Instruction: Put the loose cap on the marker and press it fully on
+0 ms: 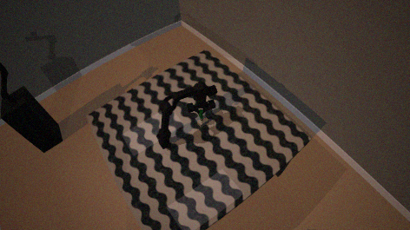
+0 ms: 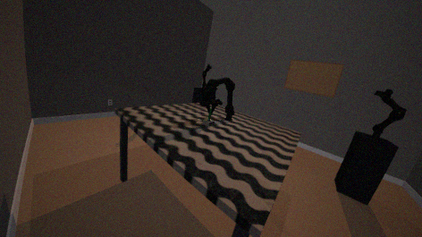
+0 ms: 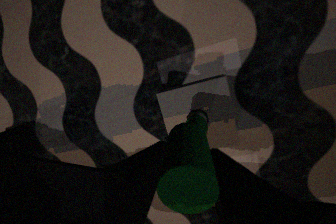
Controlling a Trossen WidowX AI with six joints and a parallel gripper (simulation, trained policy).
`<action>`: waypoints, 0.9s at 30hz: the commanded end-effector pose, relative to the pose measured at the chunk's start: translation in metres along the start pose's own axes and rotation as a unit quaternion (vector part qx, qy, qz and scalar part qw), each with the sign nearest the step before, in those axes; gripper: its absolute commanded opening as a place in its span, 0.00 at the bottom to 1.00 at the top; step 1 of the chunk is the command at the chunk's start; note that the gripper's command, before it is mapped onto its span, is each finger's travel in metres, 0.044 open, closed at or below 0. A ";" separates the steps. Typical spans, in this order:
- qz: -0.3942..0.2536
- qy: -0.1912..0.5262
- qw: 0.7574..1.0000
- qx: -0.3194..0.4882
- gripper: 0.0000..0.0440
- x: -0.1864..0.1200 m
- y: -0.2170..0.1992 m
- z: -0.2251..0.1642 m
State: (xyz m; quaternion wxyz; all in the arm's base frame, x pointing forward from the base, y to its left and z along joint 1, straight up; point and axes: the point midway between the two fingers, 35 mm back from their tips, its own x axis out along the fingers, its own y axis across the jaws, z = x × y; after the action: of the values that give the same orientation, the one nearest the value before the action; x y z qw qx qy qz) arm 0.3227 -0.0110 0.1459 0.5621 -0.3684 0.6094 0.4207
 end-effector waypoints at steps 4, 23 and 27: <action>0.018 0.002 1.000 -0.010 0.06 0.022 0.000 -0.001; 0.021 0.005 0.998 -0.052 0.07 0.054 0.002 0.001; 0.020 0.006 0.998 -0.060 0.08 0.058 0.002 0.001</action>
State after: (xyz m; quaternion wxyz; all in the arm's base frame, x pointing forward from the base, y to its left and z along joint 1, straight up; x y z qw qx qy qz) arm 0.3237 -0.0110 0.1054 0.5441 -0.3998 0.5852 0.4491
